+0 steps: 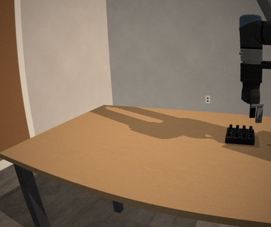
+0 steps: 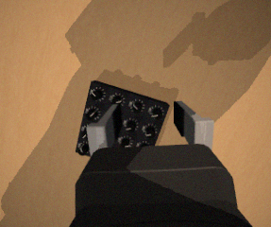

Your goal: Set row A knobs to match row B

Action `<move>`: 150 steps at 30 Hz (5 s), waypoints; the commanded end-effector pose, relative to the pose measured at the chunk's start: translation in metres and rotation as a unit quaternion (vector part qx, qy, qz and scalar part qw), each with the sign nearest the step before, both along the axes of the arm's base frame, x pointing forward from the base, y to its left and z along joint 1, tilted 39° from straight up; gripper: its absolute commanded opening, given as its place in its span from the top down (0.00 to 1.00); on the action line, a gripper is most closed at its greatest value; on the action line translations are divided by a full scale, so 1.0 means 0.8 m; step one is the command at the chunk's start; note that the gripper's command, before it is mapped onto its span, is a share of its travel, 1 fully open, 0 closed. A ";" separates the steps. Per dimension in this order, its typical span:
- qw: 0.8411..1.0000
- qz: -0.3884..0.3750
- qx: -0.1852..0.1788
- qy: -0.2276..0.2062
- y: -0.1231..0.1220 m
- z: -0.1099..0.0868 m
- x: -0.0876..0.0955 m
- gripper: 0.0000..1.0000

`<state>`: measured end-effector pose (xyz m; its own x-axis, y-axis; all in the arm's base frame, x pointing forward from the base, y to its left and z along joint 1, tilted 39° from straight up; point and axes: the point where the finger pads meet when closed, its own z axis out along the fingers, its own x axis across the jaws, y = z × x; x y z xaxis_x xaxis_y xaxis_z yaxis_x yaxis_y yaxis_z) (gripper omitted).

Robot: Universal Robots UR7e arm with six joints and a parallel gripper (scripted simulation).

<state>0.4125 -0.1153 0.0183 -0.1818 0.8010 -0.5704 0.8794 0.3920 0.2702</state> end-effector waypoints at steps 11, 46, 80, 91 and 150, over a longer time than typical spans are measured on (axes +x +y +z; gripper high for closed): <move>0.992 -0.101 0.054 -0.057 0.015 0.001 0.006 0.00; 0.980 -0.158 0.086 -0.091 0.024 0.002 0.011 0.54; 0.980 -0.158 0.086 -0.091 0.024 0.002 0.011 0.54; 0.980 -0.158 0.086 -0.091 0.022 -0.002 0.012 0.54; 0.980 -0.158 0.086 -0.091 -0.001 -0.042 0.035 0.54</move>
